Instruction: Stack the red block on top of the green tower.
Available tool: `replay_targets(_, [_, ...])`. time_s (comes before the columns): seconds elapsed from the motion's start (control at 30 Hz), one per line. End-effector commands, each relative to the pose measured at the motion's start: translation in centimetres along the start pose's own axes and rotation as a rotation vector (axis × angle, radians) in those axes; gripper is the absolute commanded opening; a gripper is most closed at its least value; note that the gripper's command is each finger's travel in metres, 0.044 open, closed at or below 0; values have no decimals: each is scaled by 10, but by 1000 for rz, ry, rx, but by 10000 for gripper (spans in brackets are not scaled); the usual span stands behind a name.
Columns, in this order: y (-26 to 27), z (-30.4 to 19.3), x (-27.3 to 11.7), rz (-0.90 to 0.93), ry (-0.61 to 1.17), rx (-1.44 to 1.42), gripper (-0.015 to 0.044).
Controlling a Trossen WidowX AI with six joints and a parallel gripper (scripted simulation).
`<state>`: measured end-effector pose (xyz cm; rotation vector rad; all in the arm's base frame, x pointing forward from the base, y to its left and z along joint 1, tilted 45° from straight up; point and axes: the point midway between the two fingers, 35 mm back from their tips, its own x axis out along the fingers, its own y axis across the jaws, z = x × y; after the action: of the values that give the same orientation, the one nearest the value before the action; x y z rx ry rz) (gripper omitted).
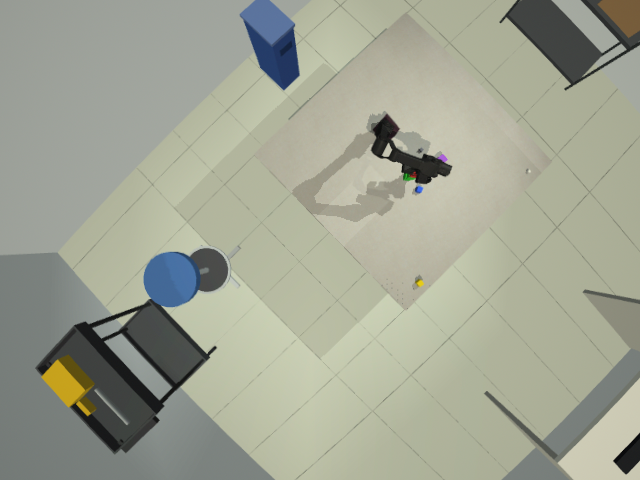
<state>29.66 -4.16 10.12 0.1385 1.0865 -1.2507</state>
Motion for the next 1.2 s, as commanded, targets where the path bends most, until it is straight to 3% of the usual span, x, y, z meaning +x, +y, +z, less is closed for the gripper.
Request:
replay_targets(0.0, [-1,0,1,-3,-4,-5,0])
replay_targets(0.43, [0,0,-2,-3,-4,-5,0])
replay_targets(0.97, [0,0,1,-1,0,-2,420])
replay_targets(1.17, [0,0,1,-1,0,-2,440])
